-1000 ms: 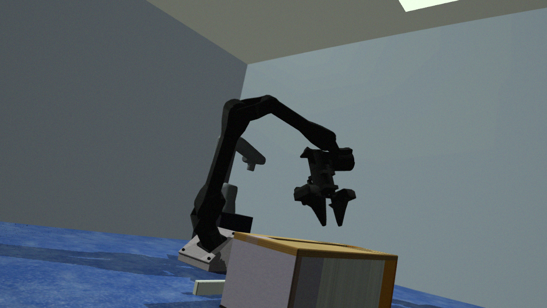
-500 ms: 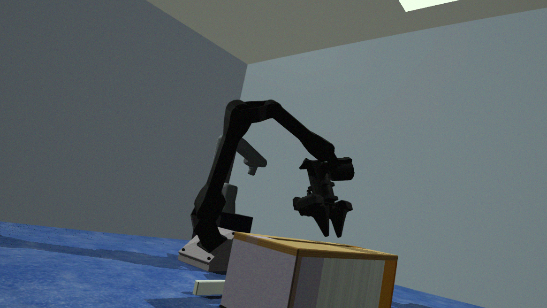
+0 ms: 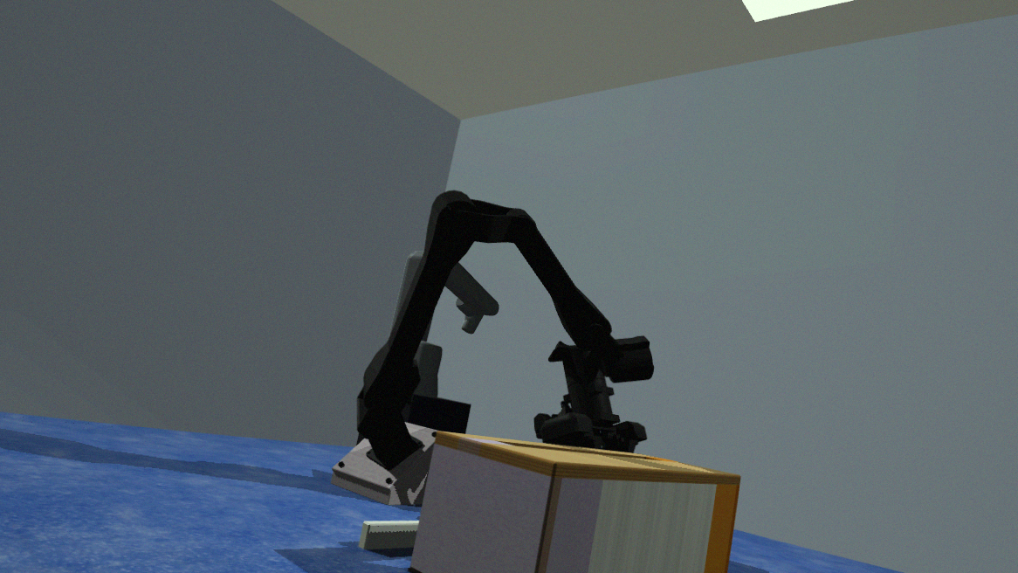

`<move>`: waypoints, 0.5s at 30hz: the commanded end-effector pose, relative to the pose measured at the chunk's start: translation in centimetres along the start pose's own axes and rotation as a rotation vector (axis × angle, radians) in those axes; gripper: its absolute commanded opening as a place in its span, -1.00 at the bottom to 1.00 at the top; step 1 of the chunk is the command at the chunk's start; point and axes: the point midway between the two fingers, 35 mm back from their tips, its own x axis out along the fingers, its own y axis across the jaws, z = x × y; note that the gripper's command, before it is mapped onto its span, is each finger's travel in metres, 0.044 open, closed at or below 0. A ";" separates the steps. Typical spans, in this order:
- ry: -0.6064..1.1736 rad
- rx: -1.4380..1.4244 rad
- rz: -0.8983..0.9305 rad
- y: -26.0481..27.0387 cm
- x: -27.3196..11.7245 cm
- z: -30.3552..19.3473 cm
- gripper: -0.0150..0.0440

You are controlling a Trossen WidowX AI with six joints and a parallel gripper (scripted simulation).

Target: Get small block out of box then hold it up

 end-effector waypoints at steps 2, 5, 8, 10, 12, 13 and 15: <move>-0.006 -0.012 0.011 0.2 1.0 0.7 0.47; -0.006 -0.012 0.010 0.2 1.5 0.8 0.47; -0.006 -0.012 0.010 0.2 1.9 1.0 0.47; -0.006 -0.012 0.010 0.2 2.2 1.2 0.47; -0.006 -0.012 0.011 0.2 2.5 1.3 0.47; -0.006 -0.012 0.011 0.2 2.7 1.4 0.47; -0.006 -0.012 0.011 0.2 3.0 1.5 0.47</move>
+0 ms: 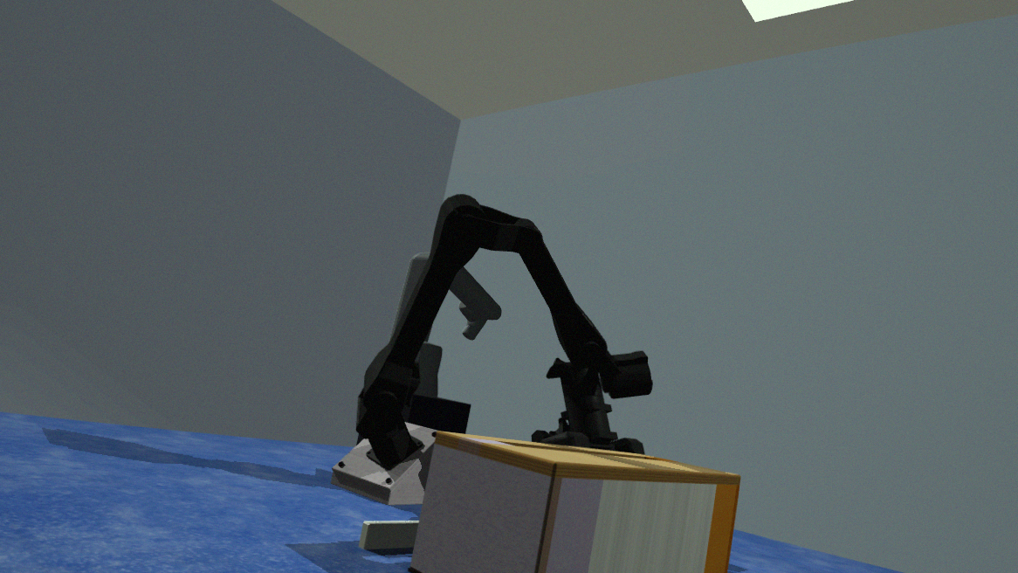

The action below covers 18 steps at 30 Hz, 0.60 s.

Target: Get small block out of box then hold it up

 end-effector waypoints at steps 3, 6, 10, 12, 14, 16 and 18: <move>-0.005 -0.012 0.010 0.2 1.1 0.8 0.47; -0.005 -0.012 0.011 0.3 1.5 1.0 0.47; -0.005 -0.012 0.011 0.3 2.1 1.3 0.47; -0.005 -0.012 0.012 0.4 2.4 1.4 0.47; -0.005 -0.012 0.012 0.4 2.6 1.6 0.47; -0.005 -0.012 0.012 0.4 2.9 1.7 0.47; -0.005 -0.012 0.013 0.5 3.1 1.8 0.47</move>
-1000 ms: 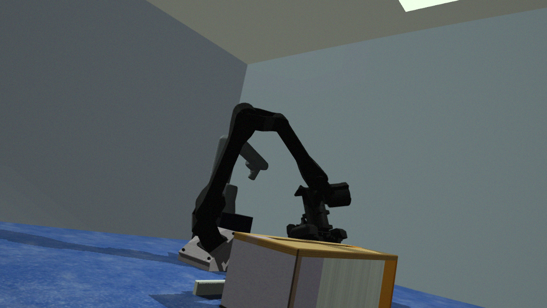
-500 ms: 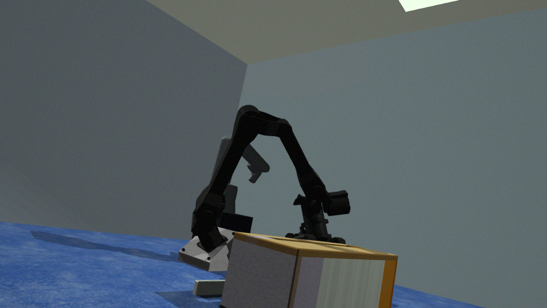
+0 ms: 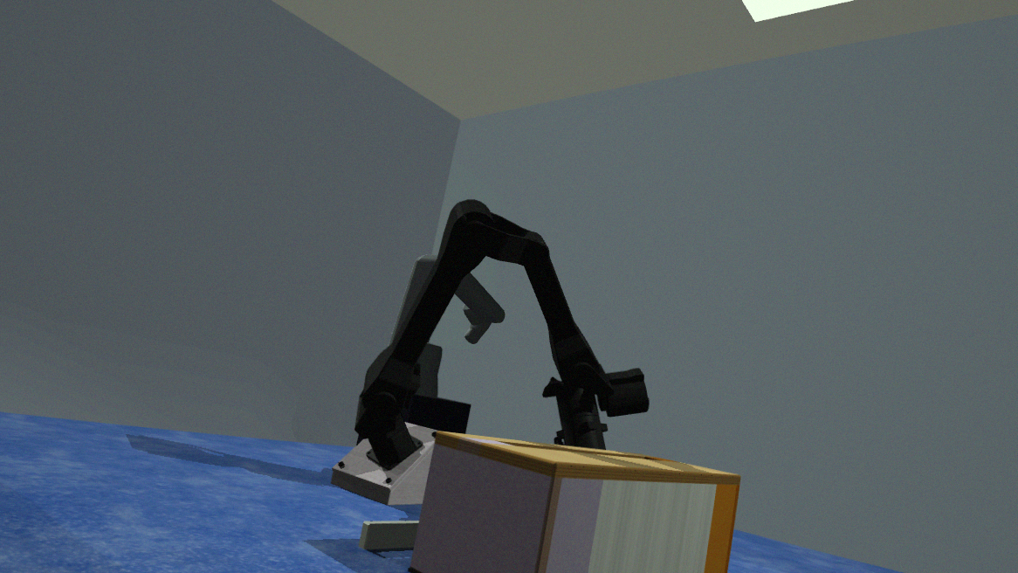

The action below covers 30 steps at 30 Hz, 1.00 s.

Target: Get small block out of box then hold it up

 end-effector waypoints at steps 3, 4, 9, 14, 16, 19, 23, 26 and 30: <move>-0.005 -0.012 0.010 0.3 0.6 0.5 0.30; -0.005 -0.012 0.010 0.3 0.6 0.5 0.21; -0.005 -0.012 0.010 0.3 0.6 0.5 -0.24; -0.009 0.076 -0.008 0.2 0.6 -0.3 -0.49; -0.010 0.082 -0.011 0.1 -0.2 -0.8 -0.49; -0.009 0.055 -0.008 -0.1 -1.7 -1.3 -0.49; -0.007 0.018 -0.002 -0.1 -3.9 -1.8 -0.49; -0.005 -0.003 0.003 0.0 -5.1 -2.2 -0.49; -0.004 -0.018 -0.004 0.0 -5.5 -2.3 -0.49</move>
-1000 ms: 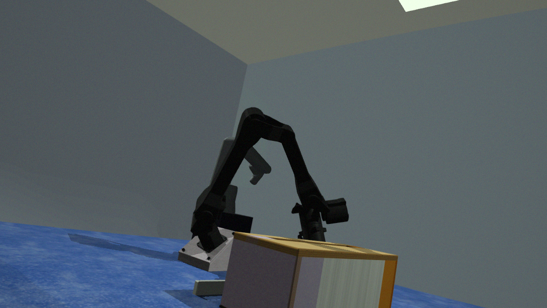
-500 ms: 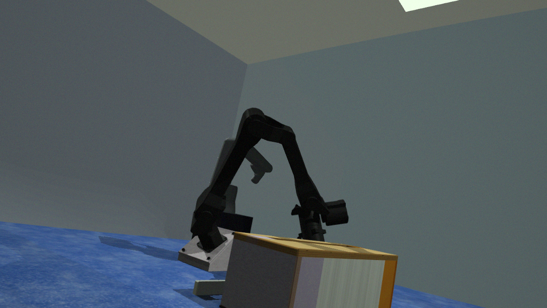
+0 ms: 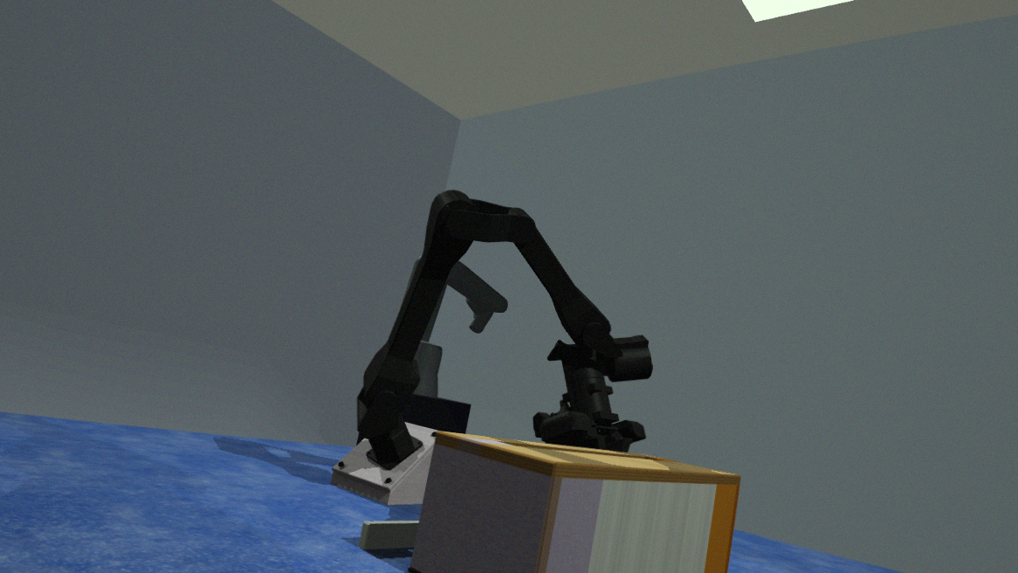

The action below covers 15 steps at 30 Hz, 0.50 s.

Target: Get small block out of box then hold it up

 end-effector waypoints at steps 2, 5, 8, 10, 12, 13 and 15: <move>-0.004 -0.052 -0.022 0.2 -1.4 -0.3 -0.49; 0.001 -0.118 -0.056 0.5 -2.8 -0.6 -0.49; 0.008 -0.185 -0.089 0.7 -4.2 -0.9 -0.49; 0.014 -0.230 -0.111 0.9 -5.1 -1.0 -0.49; 0.020 -0.276 -0.133 1.1 -6.0 -1.1 -0.49; 0.024 -0.298 -0.144 1.2 -6.4 -1.1 -0.49; 0.032 -0.344 -0.166 1.5 -7.3 -1.2 -0.49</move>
